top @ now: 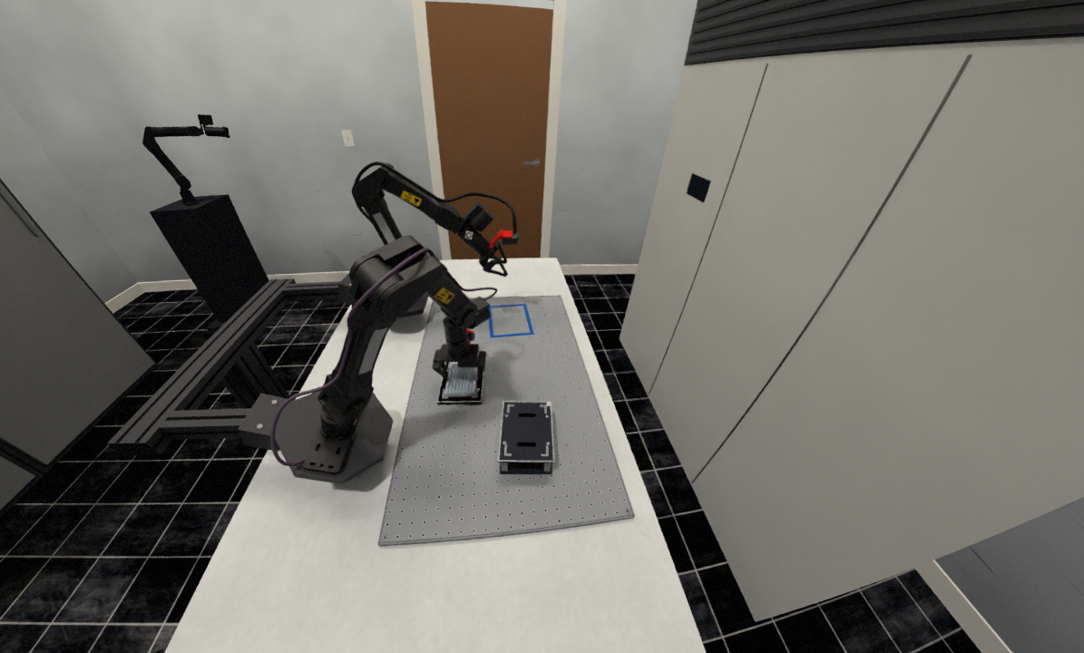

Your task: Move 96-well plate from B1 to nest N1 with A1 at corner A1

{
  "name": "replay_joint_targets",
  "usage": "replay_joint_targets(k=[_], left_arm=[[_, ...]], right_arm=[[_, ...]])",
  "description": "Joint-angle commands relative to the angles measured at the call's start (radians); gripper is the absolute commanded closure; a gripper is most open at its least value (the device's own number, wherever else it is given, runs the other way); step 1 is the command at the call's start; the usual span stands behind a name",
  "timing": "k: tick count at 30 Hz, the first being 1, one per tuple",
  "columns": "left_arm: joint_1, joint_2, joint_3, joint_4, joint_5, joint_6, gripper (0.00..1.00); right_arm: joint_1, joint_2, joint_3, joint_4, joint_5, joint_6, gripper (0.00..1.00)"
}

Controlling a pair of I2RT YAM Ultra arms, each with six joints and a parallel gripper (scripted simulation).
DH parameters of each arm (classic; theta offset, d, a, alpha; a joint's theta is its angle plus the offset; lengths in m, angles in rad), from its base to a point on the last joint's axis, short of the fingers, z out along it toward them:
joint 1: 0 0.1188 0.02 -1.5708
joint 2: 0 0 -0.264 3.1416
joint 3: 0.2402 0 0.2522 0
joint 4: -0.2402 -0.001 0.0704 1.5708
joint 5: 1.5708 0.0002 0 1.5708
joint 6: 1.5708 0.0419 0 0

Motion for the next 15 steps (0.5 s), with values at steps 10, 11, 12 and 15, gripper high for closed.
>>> replay_joint_targets(k=[10,11,12,15], left_arm=[[0.003,0.009,-0.003,0.03,0.016,-0.008,0.0],[0.003,0.009,-0.003,0.03,0.016,-0.008,0.0],[0.003,0.009,-0.003,0.03,0.016,-0.008,0.0],[0.001,0.0,0.004,0.03,0.016,-0.008,0.0]], right_arm=[[0.0,0.002,-0.014,0.052,-0.014,-0.015,0.08],[0.0,0.002,-0.014,0.052,-0.009,-0.014,0.08],[0.0,0.002,-0.012,0.052,-0.006,-0.014,0.08],[0.0,0.002,-0.01,0.052,-0.006,-0.014,0.13]])
